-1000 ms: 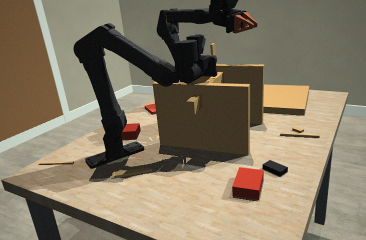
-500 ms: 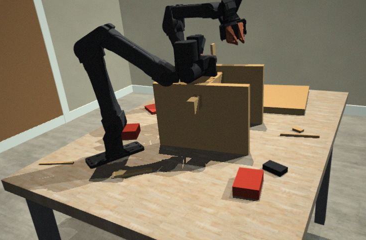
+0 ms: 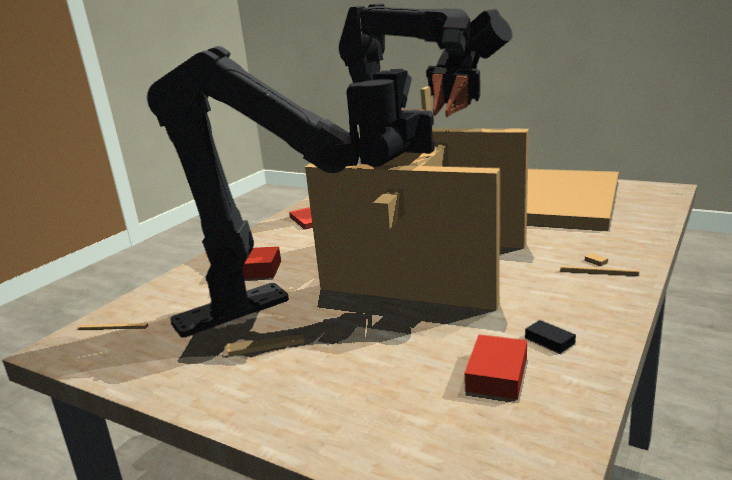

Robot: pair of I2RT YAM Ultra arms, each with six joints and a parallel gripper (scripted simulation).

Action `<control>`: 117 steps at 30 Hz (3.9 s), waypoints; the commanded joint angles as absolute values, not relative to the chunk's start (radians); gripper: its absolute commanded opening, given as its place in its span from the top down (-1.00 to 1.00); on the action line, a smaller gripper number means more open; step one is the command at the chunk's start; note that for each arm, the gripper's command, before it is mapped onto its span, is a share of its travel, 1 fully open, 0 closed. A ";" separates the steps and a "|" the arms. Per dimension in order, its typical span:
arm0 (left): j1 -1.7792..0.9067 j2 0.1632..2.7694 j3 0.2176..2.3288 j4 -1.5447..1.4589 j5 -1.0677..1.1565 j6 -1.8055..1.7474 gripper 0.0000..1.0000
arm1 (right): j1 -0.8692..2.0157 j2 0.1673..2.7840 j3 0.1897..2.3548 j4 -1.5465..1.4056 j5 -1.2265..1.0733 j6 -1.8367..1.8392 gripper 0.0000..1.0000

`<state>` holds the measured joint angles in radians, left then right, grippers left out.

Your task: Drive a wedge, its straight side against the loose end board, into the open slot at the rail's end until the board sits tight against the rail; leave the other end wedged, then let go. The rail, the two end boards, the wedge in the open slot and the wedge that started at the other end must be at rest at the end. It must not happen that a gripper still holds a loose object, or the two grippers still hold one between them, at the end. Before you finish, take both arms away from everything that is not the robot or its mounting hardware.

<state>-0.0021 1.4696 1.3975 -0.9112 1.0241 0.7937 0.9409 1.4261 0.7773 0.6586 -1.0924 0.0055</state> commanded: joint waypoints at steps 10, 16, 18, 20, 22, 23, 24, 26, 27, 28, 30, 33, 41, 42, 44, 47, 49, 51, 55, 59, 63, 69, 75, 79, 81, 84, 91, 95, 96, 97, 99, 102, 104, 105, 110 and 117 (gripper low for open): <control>-0.014 1.570 1.690 -1.165 1.155 1.015 0.57 | 0.945 1.391 0.784 0.656 -1.096 0.000 0.94; 0.000 1.589 1.756 -1.196 1.158 1.032 0.57 | 0.945 1.391 0.784 0.656 -1.096 0.000 0.94; 0.001 1.591 1.759 -1.202 1.161 1.036 0.57 | 0.945 1.391 0.784 0.656 -1.096 0.000 0.94; 0.001 1.598 1.761 -1.205 1.161 1.038 0.57 | 0.945 1.391 0.784 0.656 -1.096 0.000 0.94; 0.002 1.577 1.760 -1.209 1.162 1.039 0.57 | 0.945 1.391 0.784 0.656 -1.096 0.000 0.94; 0.002 1.577 1.764 -1.209 1.162 1.040 0.57 | 0.945 1.391 0.784 0.656 -1.096 0.000 0.94; 0.002 1.562 1.749 -1.209 1.164 1.037 0.57 | 0.945 1.391 0.784 0.656 -1.096 0.000 0.94; 0.002 1.562 1.749 -1.210 1.164 1.038 0.57 | 0.945 1.391 0.784 0.656 -1.096 0.000 0.94; 0.003 1.564 1.706 -1.209 1.165 1.035 0.57 | 0.945 1.391 0.784 0.656 -1.096 0.000 0.94; 0.003 1.564 1.706 -1.209 1.165 1.035 0.57 | 0.945 1.391 0.784 0.656 -1.096 0.000 0.94; -0.001 1.579 1.739 -1.207 1.166 1.035 0.57 | 0.945 1.391 0.784 0.656 -1.096 0.000 0.94; -0.018 1.559 1.745 -1.175 1.165 1.020 0.57 | 0.945 1.391 0.784 0.656 -1.096 0.000 0.94; -0.036 1.555 1.685 -1.123 1.153 0.978 0.57 | 0.945 1.391 0.784 0.656 -1.096 0.000 0.94; -0.038 1.553 1.684 -1.117 1.152 0.973 0.57 | 0.945 1.391 0.784 0.656 -1.096 0.000 0.94; -0.043 1.551 1.678 -1.102 1.133 0.961 0.57 | 0.945 1.391 0.784 0.656 -1.096 0.000 0.94; -0.045 1.553 1.689 -1.094 1.146 0.956 0.57 | 0.945 1.391 0.784 0.656 -1.096 0.000 0.94; -0.052 1.551 1.666 -1.082 1.144 0.946 0.57 | 0.945 1.391 0.784 0.656 -1.096 0.000 0.94; -0.056 1.548 1.660 -1.068 1.138 0.935 0.57 | 0.945 1.391 0.784 0.656 -1.096 0.000 0.94; -0.066 1.543 1.648 -1.040 1.125 0.914 0.57 | 0.945 1.391 0.784 0.656 -1.096 0.000 0.94; -0.076 1.539 1.636 -1.012 1.118 0.893 0.57 | 0.945 1.391 0.784 0.656 -1.096 0.000 0.94; -0.082 1.539 1.633 -0.998 1.112 0.882 0.57 | 0.945 1.391 0.784 0.656 -1.096 0.000 0.94; -0.098 1.530 1.611 -0.957 1.104 0.852 0.57 | 0.945 1.391 0.784 0.656 -1.096 0.000 0.94; -0.112 1.532 1.607 -0.921 1.095 0.825 0.57 | 0.945 1.391 0.784 0.656 -1.096 0.000 0.94; -0.120 1.529 1.592 -0.901 1.087 0.811 0.57 | 0.945 1.391 0.784 0.656 -1.096 0.000 0.94; -0.123 1.530 1.603 -0.893 1.097 0.806 0.57 | 0.945 1.391 0.784 0.656 -1.096 0.000 0.94; -0.131 1.529 1.589 -0.873 1.076 0.790 0.57 | 0.945 1.391 0.784 0.656 -1.096 0.000 0.94; -0.149 1.523 1.569 -0.832 1.064 0.761 0.57 | 0.945 1.391 0.784 0.656 -1.096 0.000 0.94; -0.161 1.524 1.553 -0.807 1.063 0.743 0.57 | 0.945 1.391 0.784 0.656 -1.096 0.000 0.94; -0.161 1.524 1.553 -0.807 1.063 0.743 0.57 | 0.945 1.391 0.784 0.656 -1.096 0.000 0.94; -0.161 1.524 1.553 -0.807 1.063 0.743 0.57 | 0.945 1.391 0.784 0.656 -1.096 0.000 0.94; -0.159 1.519 1.584 -0.802 1.072 0.742 0.57 | 0.945 1.391 0.784 0.656 -1.096 0.000 0.94; -0.156 1.522 1.587 -0.801 1.071 0.741 0.57 | 0.945 1.391 0.784 0.656 -1.096 0.000 0.94; -0.153 1.522 1.588 -0.800 1.069 0.741 0.95 | 0.945 1.391 0.784 0.656 -1.096 0.000 0.94; -0.153 1.525 1.587 -0.809 1.065 0.740 0.95 | 0.936 1.391 0.784 0.657 -1.091 0.008 0.94; -0.148 1.549 1.590 -0.801 1.069 0.741 0.95 | 0.929 1.391 0.783 0.664 -1.086 0.011 0.94; -0.145 1.550 1.590 -0.828 1.068 0.747 0.95 | 0.940 1.391 0.784 0.669 -1.086 0.012 0.94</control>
